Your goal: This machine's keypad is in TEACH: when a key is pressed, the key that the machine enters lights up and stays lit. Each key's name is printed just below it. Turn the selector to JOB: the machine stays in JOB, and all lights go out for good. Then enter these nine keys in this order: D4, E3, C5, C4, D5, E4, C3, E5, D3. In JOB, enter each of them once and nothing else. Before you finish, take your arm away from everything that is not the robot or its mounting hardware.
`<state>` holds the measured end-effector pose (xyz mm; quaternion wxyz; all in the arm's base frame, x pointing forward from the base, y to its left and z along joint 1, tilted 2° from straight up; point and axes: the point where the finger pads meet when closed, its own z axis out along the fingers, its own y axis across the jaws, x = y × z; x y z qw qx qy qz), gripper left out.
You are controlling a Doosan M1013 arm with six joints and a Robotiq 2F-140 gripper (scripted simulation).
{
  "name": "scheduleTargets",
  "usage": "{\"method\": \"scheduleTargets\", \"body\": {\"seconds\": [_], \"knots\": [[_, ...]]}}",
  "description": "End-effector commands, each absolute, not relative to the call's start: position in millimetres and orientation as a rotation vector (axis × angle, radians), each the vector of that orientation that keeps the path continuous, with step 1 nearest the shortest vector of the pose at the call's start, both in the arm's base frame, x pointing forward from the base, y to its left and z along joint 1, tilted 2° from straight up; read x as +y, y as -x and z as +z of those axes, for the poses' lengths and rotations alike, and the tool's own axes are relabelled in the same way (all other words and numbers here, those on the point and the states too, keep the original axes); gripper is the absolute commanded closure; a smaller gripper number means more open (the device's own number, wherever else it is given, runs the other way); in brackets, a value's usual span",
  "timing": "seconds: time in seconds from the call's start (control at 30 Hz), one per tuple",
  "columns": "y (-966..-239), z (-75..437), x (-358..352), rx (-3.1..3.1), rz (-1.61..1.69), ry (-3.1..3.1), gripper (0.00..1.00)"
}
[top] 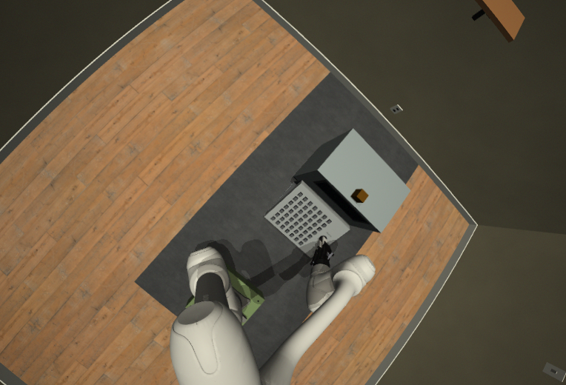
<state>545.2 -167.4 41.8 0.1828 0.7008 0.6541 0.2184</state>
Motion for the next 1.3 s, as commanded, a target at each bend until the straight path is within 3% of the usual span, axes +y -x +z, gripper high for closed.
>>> {"method": "scheduleTargets", "body": {"seconds": [0.0, 0.63, 0.67, 1.27], "knots": [[-545.3, 41.7, -167.5, 1.840, 0.619, -1.983, 1.00], [-545.3, 41.7, -167.5, 1.840, 0.619, -1.983, 1.00], [-545.3, 41.7, -167.5, 1.840, 0.619, -1.983, 0.67], [-545.3, 41.7, -167.5, 1.840, 0.619, -1.983, 0.67]]}}
